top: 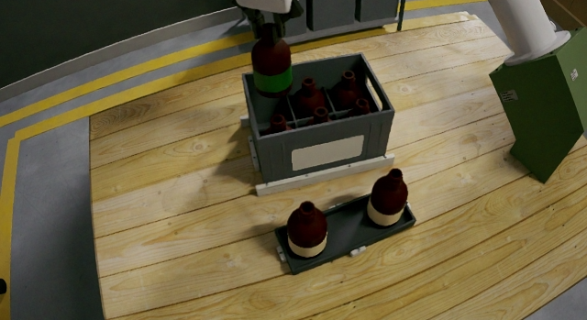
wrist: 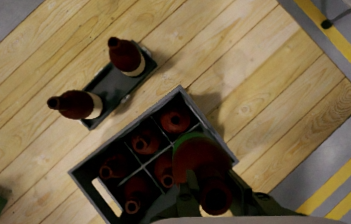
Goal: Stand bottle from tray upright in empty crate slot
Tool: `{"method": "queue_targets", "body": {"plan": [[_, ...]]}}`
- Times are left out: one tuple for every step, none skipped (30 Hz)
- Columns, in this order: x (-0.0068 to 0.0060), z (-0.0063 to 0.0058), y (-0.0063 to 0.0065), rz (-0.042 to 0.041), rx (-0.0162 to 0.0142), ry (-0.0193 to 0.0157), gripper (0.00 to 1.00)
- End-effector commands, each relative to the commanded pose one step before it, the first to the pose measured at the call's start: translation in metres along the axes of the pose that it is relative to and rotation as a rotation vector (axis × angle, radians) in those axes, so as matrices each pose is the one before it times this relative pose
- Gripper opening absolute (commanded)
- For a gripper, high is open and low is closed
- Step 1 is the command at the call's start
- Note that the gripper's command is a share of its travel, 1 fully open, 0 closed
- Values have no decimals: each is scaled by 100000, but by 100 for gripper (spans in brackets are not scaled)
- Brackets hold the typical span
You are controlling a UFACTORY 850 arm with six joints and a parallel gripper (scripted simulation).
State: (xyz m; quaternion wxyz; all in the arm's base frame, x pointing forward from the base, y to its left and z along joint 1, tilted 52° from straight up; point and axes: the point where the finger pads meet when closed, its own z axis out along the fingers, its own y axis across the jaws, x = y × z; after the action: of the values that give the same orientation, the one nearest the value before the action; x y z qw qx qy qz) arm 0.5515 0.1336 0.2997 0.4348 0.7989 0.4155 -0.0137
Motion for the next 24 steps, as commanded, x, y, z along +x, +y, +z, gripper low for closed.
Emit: {"method": "queue_targets", "body": {"plan": [[-316, -74, 550, 57, -44, 139, 0], [-64, 0, 93, 0, 0, 0, 0], [-62, 0, 90, 0, 0, 0, 0], [-60, 0, 87, 0, 0, 0, 0], [-58, 0, 84, 0, 0, 0, 0], [0, 0, 0, 0, 0, 0, 0], [0, 0, 0, 0, 0, 0, 0], [-55, 0, 80, 0, 0, 0, 0], [-53, 0, 77, 0, 0, 0, 0], [-51, 0, 74, 0, 0, 0, 0], [-49, 0, 71, 0, 0, 0, 0], [-47, 0, 68, 0, 0, 0, 0], [-45, 0, 65, 0, 0, 0, 0], [-42, 0, 62, 0, 0, 0, 0], [-40, 0, 59, 0, 0, 0, 0], [-38, 0, 56, 0, 0, 0, 0], [-36, 0, 53, 0, 0, 0, 0], [-34, 0, 50, 0, 0, 0, 0], [-33, 0, 47, 0, 0, 0, 0], [-31, 0, 45, 0, 0, 0, 0], [-29, 0, 42, 0, 0, 0, 0], [-27, 0, 39, 0, 0, 0, 0], [0, 0, 0, 0, 0, 0, 0], [0, 0, 0, 0, 0, 0, 0]]}}
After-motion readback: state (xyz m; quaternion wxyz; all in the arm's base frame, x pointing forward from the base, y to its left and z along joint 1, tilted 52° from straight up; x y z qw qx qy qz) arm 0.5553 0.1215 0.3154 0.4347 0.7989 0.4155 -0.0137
